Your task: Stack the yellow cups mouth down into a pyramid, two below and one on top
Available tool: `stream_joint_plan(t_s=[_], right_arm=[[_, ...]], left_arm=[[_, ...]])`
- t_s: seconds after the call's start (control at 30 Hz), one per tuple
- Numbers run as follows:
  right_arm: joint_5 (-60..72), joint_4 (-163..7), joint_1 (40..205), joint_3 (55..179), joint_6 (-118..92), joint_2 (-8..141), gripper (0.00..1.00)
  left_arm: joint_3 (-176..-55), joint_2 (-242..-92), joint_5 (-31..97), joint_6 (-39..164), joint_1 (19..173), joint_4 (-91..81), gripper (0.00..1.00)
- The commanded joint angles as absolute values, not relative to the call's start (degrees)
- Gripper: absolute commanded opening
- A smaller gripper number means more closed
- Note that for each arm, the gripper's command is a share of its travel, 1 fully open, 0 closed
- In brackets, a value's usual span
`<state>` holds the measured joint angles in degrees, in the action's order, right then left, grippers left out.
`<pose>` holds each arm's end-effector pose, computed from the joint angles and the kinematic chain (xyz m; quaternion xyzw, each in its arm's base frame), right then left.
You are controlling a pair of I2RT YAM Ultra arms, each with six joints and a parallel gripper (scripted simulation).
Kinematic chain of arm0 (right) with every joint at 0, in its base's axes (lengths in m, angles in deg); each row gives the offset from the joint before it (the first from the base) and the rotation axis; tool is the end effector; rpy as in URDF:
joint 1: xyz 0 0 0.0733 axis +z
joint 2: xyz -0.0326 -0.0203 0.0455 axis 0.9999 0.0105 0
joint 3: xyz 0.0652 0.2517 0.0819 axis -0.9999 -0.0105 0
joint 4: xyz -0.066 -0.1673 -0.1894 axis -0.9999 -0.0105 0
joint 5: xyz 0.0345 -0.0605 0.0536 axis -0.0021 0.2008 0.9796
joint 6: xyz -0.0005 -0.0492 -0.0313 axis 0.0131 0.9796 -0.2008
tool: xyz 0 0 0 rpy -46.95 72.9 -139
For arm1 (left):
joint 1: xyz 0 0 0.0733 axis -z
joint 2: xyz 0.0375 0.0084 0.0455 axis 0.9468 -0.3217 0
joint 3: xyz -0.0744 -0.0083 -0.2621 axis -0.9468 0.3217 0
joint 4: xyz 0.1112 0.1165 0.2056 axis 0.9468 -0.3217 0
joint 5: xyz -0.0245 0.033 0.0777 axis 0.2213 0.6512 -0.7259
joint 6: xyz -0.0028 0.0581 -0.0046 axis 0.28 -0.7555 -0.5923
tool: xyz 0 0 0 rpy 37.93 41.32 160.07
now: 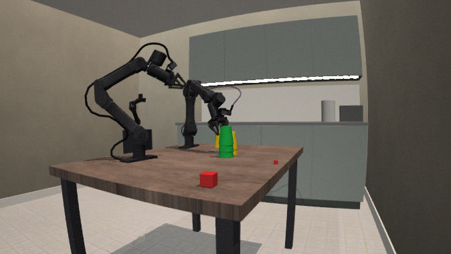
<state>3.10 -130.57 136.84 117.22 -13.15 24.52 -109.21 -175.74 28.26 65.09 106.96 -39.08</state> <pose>0.0709 0.0808 0.4229 -0.3477 0.7749 0.2251 0.4775 0.2705 -0.1913 0.2310 0.2572 0.9357 -0.0643 0.2326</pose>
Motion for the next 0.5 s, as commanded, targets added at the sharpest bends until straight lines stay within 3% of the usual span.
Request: stream_joint_plan(t_s=[0.0,0.47], right_arm=[[2.90,-130.62,137.22,117.00,-13.47,23.63,1.00],[2.90,-130.62,137.22,117.00,-13.47,23.63,1.00]], left_arm=[[-109.08,-175.31,28.35,64.57,106.38,-37.09,0.00],[-108.49,-175.52,28.34,64.57,106.38,-35.93,0.00]])
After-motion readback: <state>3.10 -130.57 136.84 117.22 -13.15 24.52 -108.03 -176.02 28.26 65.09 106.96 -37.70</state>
